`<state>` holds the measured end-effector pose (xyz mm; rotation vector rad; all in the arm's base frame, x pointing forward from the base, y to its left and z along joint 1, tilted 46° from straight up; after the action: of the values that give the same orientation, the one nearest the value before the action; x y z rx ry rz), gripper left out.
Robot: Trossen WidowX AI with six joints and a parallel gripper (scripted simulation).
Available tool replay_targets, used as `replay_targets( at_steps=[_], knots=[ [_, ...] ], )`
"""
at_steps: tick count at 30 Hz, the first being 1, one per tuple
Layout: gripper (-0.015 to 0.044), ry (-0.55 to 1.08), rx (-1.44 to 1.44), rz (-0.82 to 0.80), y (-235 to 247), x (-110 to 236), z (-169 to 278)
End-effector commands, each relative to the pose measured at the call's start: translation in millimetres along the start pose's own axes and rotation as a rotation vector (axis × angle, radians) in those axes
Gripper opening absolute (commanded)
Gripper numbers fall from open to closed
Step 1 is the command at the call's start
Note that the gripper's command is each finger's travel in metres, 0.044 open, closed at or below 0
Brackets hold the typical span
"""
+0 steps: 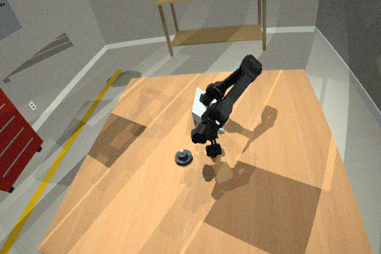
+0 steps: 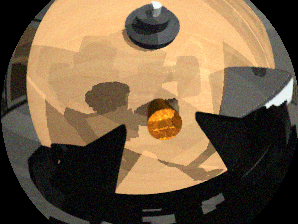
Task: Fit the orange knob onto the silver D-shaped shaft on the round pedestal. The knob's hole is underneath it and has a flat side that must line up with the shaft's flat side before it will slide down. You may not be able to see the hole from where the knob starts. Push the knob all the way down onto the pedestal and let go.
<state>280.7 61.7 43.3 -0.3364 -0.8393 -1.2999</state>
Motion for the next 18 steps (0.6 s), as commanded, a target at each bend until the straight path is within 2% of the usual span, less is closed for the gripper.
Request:
replay_targets(
  at_steps=[1, 18],
  knots=[
    [0.044, 0.007, -0.009, 0.003, -1.1, -8.3, 0.1],
    [0.044, 0.009, -0.011, 0.001, -2.1, -35.2, 1.4]
  ],
)
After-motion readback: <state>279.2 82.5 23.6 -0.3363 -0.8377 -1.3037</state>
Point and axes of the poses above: the point midway between the two fingers, 35 mm back from their tips, its own x axis back along the fingers, its own y axis across the jaws, z = x × y, the point moved 2 cm from there along x, back along the fingers, and after that the axes turned 4 degrees about x, right-handed, at the moved point
